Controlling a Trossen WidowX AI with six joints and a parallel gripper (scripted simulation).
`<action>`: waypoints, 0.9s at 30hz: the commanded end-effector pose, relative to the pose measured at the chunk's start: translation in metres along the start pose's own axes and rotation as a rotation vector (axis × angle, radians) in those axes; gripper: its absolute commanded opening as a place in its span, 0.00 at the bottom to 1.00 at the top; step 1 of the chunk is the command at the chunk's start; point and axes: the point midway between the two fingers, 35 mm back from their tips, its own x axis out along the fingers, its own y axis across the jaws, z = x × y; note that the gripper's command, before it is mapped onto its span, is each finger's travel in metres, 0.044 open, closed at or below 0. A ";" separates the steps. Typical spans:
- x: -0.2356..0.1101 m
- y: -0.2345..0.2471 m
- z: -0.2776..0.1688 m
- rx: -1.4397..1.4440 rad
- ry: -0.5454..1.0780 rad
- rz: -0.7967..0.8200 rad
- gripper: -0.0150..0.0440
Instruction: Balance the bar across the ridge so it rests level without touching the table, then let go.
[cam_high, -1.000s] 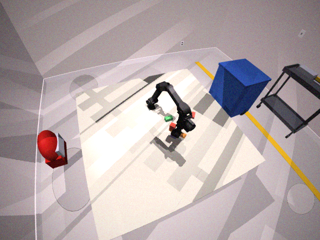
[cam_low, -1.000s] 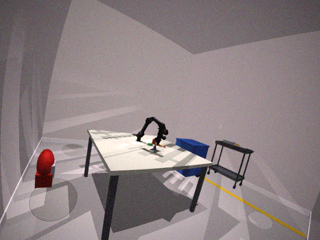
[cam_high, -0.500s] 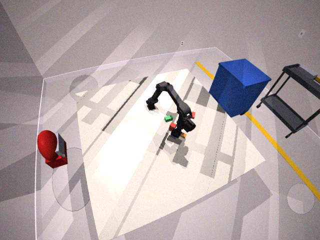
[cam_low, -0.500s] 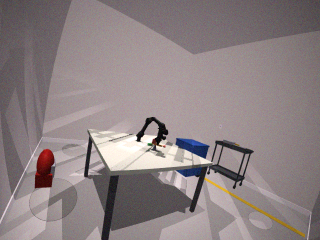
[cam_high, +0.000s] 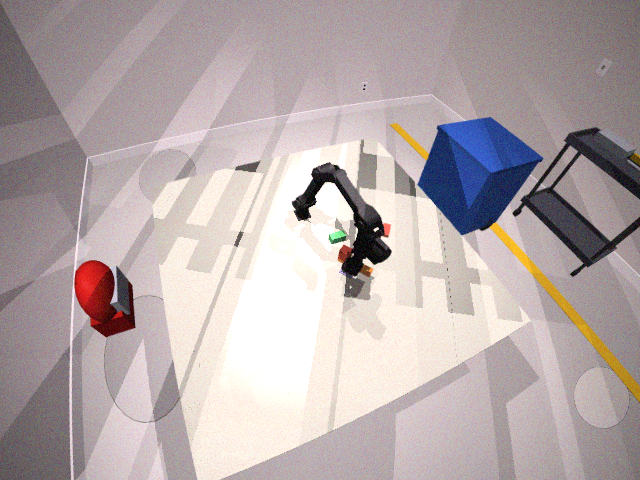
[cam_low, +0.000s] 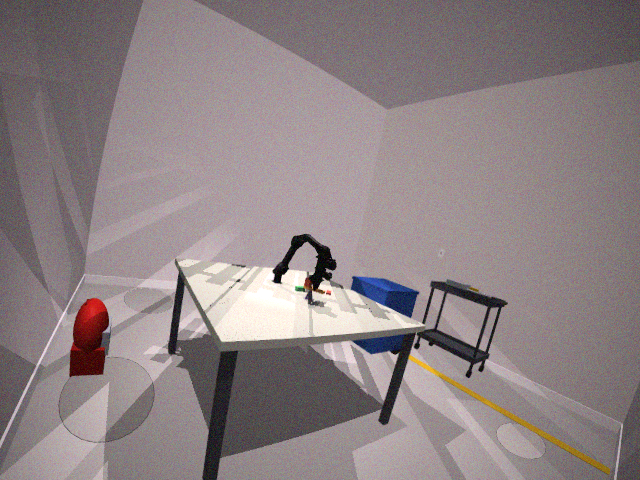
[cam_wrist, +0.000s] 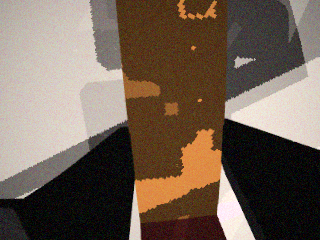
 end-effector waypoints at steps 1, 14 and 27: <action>0.000 0.000 0.000 0.000 0.000 0.000 0.52; 0.000 0.000 0.000 0.000 0.000 0.000 0.54; 0.000 0.000 0.000 0.000 0.000 0.000 0.54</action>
